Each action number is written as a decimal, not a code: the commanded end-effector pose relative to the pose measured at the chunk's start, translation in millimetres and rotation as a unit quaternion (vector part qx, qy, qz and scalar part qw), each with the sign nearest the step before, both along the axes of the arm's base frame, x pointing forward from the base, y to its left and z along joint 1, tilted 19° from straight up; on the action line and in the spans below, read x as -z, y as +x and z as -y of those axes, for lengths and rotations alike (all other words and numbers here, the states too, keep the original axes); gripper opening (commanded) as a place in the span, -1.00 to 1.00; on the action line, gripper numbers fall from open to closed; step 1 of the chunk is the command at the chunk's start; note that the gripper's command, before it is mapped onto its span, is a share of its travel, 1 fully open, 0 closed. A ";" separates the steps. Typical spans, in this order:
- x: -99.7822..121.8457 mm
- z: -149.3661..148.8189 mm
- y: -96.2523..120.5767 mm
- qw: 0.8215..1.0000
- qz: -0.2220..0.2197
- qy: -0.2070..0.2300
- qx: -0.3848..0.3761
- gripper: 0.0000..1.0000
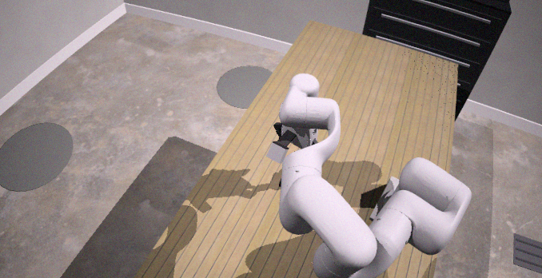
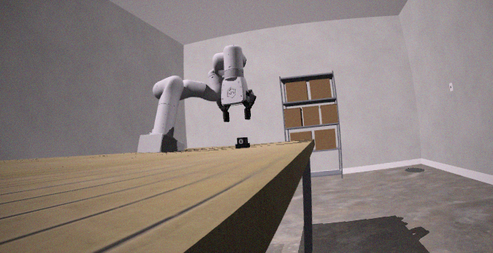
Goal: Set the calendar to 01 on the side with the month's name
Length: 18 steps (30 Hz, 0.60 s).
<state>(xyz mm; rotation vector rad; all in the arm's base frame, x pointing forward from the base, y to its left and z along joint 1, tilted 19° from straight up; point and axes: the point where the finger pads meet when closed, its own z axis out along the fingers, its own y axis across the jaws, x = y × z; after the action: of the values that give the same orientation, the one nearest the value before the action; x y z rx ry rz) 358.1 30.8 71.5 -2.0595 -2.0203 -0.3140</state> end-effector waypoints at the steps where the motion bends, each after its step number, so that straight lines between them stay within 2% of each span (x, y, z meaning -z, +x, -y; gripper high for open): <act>1: -5.0 -5.9 3.5 0.997 0.027 0.003 -0.074 1.00; 3: -6.9 -9.1 4.8 0.993 0.039 0.003 -0.109 1.00; 12: -8.9 -12.4 6.1 0.988 0.052 0.004 -0.145 1.00; 13: -8.9 -12.4 6.1 0.988 0.052 0.004 -0.145 -0.05; 18: -8.9 -12.4 6.1 0.988 0.052 0.004 -0.145 -0.05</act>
<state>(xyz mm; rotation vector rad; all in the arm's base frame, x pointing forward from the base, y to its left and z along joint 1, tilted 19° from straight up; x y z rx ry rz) 363.4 43.5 79.2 -1.7426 -2.3346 -0.3736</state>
